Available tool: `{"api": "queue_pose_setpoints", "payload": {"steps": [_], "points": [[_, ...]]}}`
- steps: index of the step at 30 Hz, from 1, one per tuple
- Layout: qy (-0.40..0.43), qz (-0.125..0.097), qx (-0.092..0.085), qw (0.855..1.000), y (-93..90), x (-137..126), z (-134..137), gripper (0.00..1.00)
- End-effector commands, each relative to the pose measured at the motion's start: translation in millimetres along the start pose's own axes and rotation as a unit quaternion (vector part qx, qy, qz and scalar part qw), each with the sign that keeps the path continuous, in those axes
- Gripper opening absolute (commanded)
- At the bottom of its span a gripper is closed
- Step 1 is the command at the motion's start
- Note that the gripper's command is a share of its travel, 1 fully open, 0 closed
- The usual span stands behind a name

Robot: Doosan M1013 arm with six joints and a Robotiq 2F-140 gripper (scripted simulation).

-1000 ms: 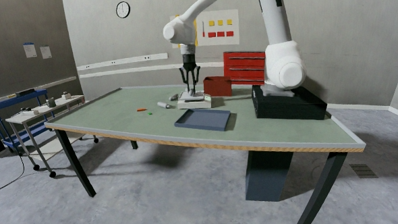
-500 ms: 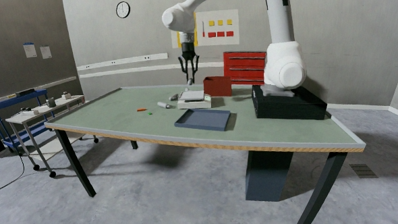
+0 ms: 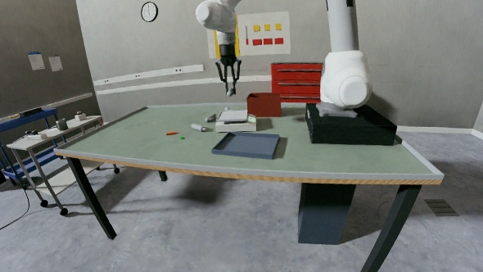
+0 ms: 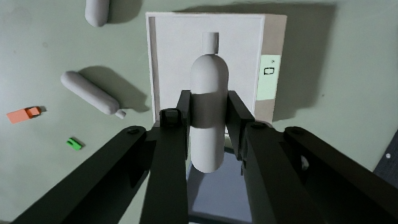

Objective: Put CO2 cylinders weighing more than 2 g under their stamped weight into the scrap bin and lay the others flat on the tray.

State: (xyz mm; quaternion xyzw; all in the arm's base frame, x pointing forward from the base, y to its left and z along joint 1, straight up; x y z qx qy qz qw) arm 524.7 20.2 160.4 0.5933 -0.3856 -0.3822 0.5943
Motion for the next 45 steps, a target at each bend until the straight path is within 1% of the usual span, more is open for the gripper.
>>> {"api": "queue_pose_setpoints", "payload": {"steps": [1,6,8,9,11,12,17,20,22,23,24,30,33,37,39,45], "points": [[0.000,0.000,0.001,1.000,0.6,0,0,0.10],[-0.002,0.000,0.001,1.000,0.6,-3,-1,0.10],[-0.010,0.000,0.001,1.000,0.8,-21,-4,0.10],[-0.017,0.000,0.001,1.000,0.9,-37,-6,0.10],[-0.039,0.000,0.001,0.999,1.1,-82,-9,0.10],[-0.051,0.000,0.001,0.999,1.1,-98,-8,0.10],[-0.112,0.000,0.001,0.994,0.4,-170,5,0.10],[-0.127,0.000,0.001,0.992,0.1,-213,15,0.10],[-0.127,0.000,0.001,0.992,0.1,-213,15,0.10],[-0.129,0.000,0.001,0.992,0.4,-254,22,0.10],[-0.129,0.000,0.001,0.992,0.6,-262,23,0.10],[-0.129,0.000,0.001,0.992,-3.5,-262,23,0.10],[-0.129,0.000,0.001,0.992,-11.5,-262,23,0.10],[-0.129,0.000,0.001,0.992,-29.7,-262,23,0.10],[-0.129,0.000,0.001,0.992,-29.7,-262,23,0.10],[-0.129,0.000,0.001,0.992,-67.6,-262,23,0.10]]}}
Point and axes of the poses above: the point where the finger pads meet when closed, its own y axis back along the fingers, its own z axis across the jaws, x = y × z, the point moved 4 cm from there along y, back along the fingers, and after that the axes turned 13 degrees about y, right-handed, at the moved point
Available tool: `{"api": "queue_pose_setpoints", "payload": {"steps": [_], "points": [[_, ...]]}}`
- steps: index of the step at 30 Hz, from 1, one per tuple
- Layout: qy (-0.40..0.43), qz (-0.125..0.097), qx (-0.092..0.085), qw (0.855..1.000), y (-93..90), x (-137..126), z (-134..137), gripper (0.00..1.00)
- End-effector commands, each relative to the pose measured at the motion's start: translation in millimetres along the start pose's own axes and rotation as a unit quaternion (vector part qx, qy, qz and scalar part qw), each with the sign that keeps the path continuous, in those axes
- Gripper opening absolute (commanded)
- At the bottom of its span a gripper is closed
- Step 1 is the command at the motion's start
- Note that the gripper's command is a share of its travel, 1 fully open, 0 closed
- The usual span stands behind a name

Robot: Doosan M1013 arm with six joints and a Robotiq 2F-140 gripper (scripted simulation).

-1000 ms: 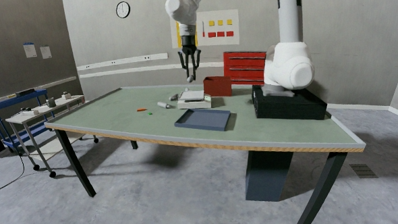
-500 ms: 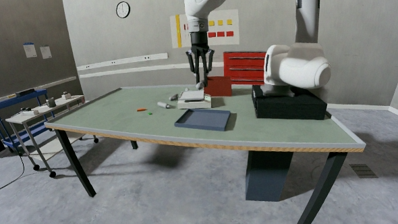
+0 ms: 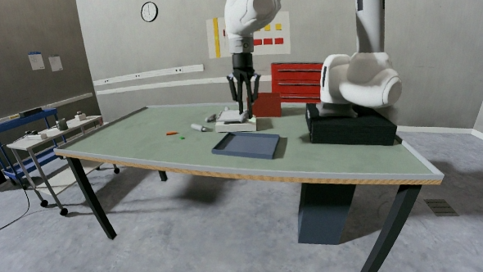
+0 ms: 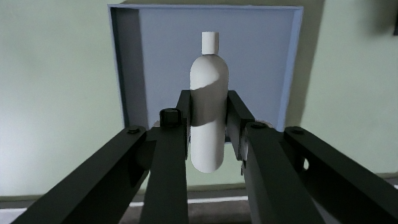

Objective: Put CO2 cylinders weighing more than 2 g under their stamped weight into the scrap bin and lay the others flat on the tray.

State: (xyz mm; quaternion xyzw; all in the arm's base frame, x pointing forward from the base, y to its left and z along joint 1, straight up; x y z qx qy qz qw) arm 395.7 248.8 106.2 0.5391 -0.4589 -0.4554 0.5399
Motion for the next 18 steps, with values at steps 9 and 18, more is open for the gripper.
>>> {"api": "queue_pose_setpoints", "payload": {"steps": [9,18], "points": [[0.000,0.000,0.001,1.000,-72.3,0,-1,0.10],[0.000,0.000,0.001,1.000,-101.2,0,-1,0.10]]}}
Point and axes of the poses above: the point where the finger pads meet when closed, its own y axis back along the fingers, its own z axis across the jaws, x = y × z, the point moved 4 cm from there along y, back along the fingers, and after that the axes turned 13 degrees about y, right-handed, at the moved point
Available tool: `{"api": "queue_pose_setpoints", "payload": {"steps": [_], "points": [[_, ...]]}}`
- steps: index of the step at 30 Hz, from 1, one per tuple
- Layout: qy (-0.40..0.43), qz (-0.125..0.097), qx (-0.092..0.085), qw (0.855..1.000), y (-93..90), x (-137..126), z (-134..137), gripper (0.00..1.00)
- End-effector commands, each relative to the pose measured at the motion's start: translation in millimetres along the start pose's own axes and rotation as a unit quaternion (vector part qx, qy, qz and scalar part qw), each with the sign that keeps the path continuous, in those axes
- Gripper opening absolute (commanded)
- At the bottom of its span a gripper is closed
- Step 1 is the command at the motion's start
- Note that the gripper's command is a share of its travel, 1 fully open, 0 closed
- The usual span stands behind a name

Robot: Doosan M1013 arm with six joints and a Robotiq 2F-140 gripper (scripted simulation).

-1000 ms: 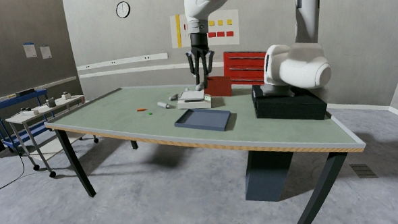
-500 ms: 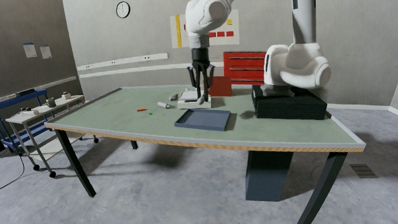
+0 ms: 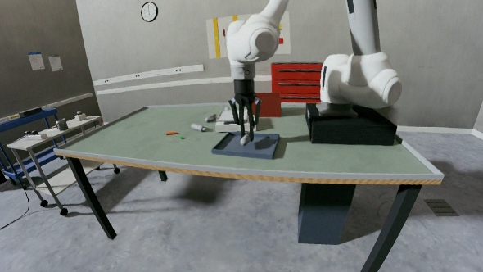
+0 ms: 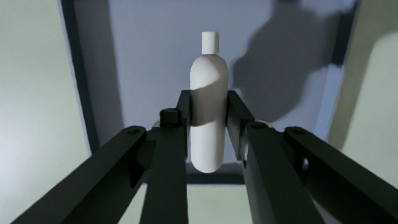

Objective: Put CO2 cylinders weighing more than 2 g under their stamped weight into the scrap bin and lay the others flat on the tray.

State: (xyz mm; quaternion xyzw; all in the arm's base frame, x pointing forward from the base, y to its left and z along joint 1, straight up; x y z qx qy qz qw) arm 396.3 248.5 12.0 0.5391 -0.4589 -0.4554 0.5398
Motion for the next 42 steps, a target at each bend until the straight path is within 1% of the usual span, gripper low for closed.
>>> {"api": "queue_pose_setpoints", "payload": {"steps": [1,7,18,19,42], "points": [[0.000,0.000,0.001,1.000,-9.5,-0.3,-0.7,0.10],[0.000,0.000,0.001,1.000,-17.0,-0.3,-0.7,0.10],[0.000,0.000,0.001,1.000,-17.4,-0.3,-0.7,0.10],[0.000,0.000,0.001,1.000,-17.4,-0.3,-0.7,0.40],[0.000,0.000,0.001,1.000,-17.4,-0.3,-0.7,0.40]]}}
Point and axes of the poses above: the point where the finger pads meet when closed, its own y axis back along the fingers, its own z axis across the jaws, x = y × z, the point moved 4 cm from there along y, back along the fingers, and after that the axes turned 13 degrees about y, right-handed, at the moved point
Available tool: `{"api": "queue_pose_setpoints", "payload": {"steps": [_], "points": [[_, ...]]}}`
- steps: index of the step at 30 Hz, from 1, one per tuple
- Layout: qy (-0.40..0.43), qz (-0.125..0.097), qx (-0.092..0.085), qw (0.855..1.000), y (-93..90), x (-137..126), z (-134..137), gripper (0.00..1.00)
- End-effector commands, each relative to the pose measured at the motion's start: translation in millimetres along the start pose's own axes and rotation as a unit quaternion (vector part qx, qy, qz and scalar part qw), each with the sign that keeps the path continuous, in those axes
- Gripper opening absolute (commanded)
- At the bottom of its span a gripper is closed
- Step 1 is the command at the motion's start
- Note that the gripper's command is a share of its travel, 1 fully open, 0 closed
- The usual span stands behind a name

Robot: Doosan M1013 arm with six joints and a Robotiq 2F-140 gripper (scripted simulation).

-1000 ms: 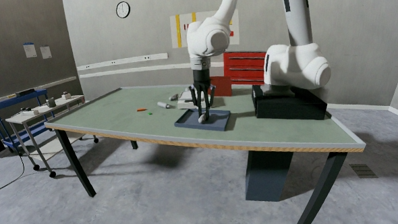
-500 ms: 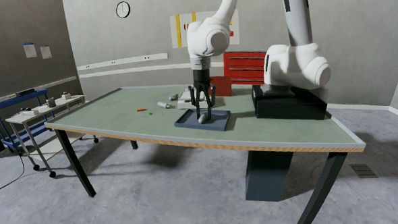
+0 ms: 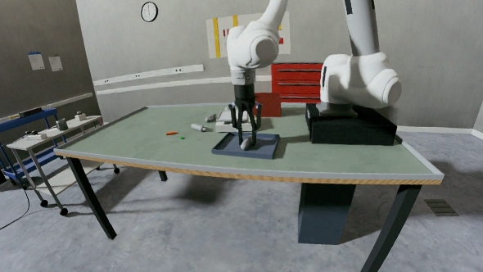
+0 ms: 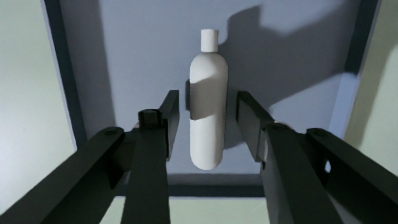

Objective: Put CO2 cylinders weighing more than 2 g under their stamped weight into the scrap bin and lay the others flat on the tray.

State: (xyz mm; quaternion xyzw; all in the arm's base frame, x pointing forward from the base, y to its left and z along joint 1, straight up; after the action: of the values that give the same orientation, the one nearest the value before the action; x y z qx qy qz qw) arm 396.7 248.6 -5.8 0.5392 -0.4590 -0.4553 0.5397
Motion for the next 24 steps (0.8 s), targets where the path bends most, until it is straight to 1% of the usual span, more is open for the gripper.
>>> {"api": "queue_pose_setpoints", "payload": {"steps": [1,12,15,17,19,21,24], "points": [[0.000,0.000,0.000,1.000,0.4,0,0,0.40],[0.000,0.000,0.000,1.000,0.8,0,0,0.40],[0.000,0.000,0.000,1.000,5.2,0,0,0.40],[0.000,0.000,0.000,1.000,12.2,0,0,0.40],[0.000,0.000,0.000,1.000,12.2,0,0,0.40],[0.000,0.000,0.000,1.000,22.9,0,0,0.40],[0.000,0.000,0.000,1.000,45.3,0,0,0.40]]}}
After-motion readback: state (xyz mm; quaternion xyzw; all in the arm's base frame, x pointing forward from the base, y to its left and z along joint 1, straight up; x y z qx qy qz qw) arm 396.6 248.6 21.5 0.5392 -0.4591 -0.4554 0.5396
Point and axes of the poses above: the point where the finger pads meet when closed, its own y axis back along the fingers, its own z axis across the jaws, x = y × z, the point moved 4 cm from there along y, back along the fingers, and after that the axes turned 13 degrees about y, right-handed, at the moved point
